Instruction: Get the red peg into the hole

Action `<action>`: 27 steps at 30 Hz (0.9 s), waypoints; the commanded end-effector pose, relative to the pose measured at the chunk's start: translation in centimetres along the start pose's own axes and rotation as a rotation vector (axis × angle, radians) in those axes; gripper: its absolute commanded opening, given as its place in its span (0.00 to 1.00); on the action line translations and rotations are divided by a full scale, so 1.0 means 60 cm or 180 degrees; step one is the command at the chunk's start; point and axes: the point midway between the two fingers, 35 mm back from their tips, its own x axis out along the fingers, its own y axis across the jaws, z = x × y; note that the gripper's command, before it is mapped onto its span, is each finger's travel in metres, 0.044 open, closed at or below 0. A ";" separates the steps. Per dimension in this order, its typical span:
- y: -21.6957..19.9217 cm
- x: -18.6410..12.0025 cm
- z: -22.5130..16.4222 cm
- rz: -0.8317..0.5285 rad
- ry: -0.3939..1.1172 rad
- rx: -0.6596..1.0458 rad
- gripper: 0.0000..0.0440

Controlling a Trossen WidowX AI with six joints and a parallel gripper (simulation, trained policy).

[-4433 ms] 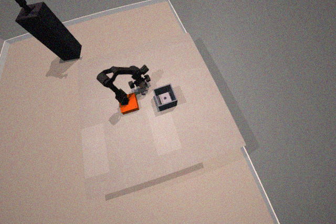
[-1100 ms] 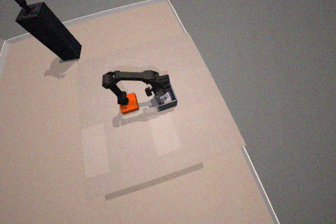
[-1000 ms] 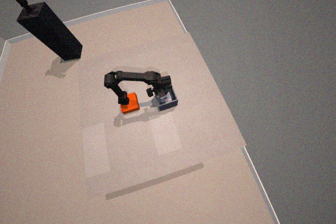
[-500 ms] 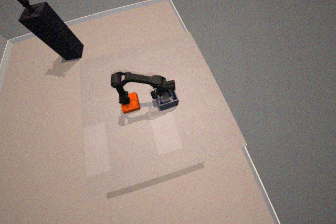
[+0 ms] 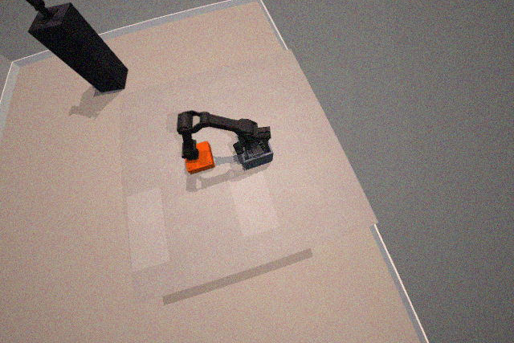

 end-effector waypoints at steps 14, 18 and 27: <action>-0.007 -0.004 -0.035 -0.0168 0.0396 0.0005 0.16; -0.010 -0.010 -0.046 -0.0200 0.0492 0.0035 0.13; -0.017 -0.016 -0.067 -0.0261 0.0648 0.0110 0.09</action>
